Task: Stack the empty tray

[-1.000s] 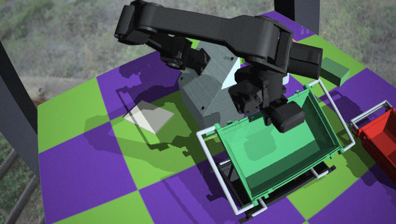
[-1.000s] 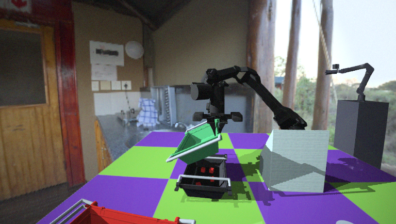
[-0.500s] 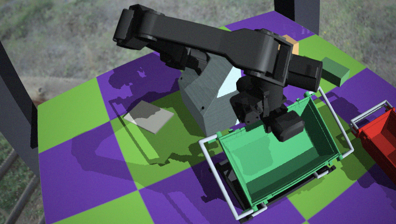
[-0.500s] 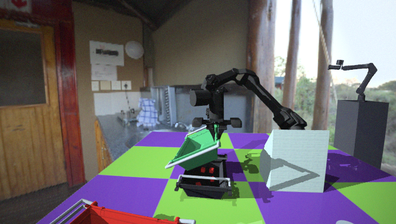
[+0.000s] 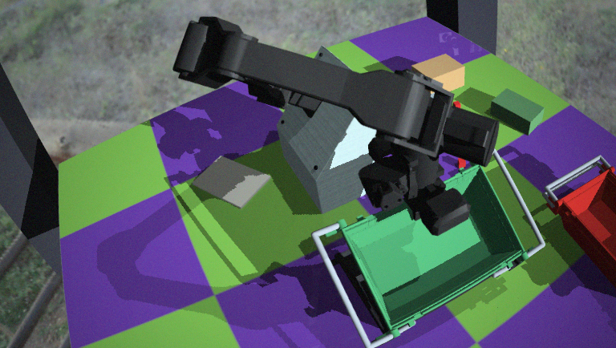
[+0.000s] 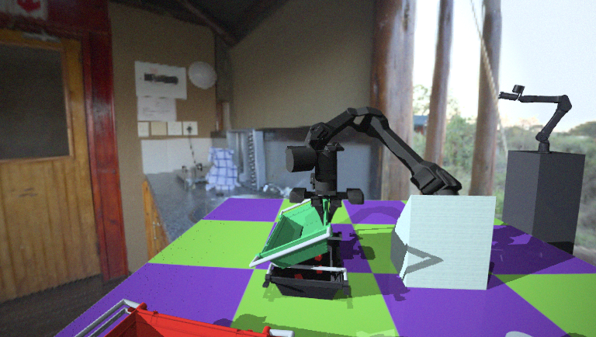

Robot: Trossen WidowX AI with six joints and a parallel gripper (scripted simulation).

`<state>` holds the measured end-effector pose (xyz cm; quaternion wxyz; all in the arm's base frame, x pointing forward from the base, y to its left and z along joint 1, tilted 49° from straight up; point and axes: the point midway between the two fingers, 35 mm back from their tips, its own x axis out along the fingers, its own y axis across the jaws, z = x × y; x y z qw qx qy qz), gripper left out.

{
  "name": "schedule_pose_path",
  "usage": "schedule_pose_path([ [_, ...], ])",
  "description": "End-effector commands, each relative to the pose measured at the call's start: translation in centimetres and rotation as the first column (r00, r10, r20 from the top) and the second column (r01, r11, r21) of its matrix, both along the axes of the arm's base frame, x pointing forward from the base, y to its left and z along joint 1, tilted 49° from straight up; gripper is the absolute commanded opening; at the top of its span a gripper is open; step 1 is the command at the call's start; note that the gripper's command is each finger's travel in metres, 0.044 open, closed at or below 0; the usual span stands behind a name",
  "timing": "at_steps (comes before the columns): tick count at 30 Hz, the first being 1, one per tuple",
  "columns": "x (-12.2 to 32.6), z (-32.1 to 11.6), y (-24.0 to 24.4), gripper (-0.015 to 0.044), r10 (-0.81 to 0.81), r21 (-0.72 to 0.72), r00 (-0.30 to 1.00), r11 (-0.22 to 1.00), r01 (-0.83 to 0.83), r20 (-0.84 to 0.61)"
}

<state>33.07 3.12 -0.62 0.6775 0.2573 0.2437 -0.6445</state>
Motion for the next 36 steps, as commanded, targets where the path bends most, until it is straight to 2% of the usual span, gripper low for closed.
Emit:
schedule_pose_path([
  [1, 0.1, -0.3, -0.2, 0.0, 0.015, -0.006, 1.0, 1.0, -0.015, 0.005],
  [36, -1.3, -1.2, -1.3, 0.0, 0.015, -0.007, 1.0, 1.0, -0.015, 0.004],
])
